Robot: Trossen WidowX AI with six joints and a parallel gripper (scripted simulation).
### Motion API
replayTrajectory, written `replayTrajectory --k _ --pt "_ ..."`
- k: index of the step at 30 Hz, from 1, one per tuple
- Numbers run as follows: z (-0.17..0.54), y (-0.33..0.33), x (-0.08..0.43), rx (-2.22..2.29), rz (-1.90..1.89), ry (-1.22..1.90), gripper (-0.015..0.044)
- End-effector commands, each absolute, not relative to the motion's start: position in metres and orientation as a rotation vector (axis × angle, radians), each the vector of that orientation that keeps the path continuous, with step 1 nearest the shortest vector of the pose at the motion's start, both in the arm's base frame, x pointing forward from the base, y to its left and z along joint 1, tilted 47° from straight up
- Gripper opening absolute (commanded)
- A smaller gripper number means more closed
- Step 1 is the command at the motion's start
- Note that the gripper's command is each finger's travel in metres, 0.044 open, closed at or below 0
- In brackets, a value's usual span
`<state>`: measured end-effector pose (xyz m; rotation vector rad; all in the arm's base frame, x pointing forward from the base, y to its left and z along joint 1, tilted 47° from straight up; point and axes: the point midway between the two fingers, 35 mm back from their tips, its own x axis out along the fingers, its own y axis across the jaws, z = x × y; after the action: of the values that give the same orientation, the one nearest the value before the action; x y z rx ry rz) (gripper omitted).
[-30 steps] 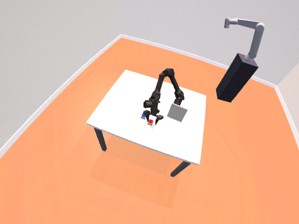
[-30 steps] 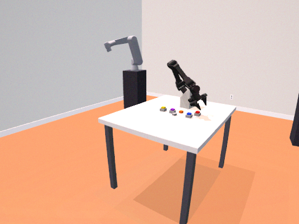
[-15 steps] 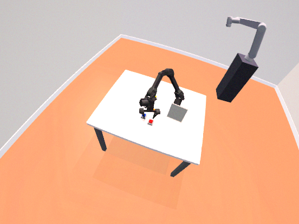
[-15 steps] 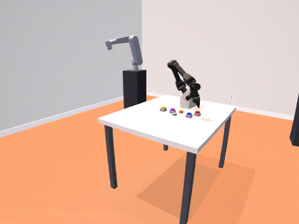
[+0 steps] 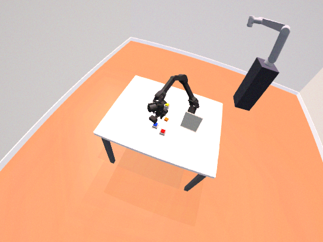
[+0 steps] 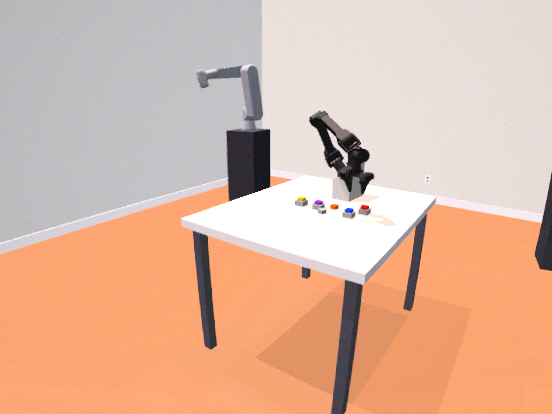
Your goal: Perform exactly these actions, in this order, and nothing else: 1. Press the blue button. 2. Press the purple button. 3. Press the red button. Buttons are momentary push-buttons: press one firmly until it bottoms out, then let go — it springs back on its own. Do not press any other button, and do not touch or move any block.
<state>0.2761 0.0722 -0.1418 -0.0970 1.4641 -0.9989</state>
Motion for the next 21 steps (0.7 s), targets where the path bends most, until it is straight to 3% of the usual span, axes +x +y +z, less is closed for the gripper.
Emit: replayTrajectory --k 1,12,21 --pt "-0.121 0.064 0.293 -0.467 -0.788 1.596 0.0400" --pt "-0.121 0.064 0.293 -0.467 -0.788 1.596 0.0400" --pt "-0.163 0.020 0.282 -0.469 -0.791 1.595 0.0164"
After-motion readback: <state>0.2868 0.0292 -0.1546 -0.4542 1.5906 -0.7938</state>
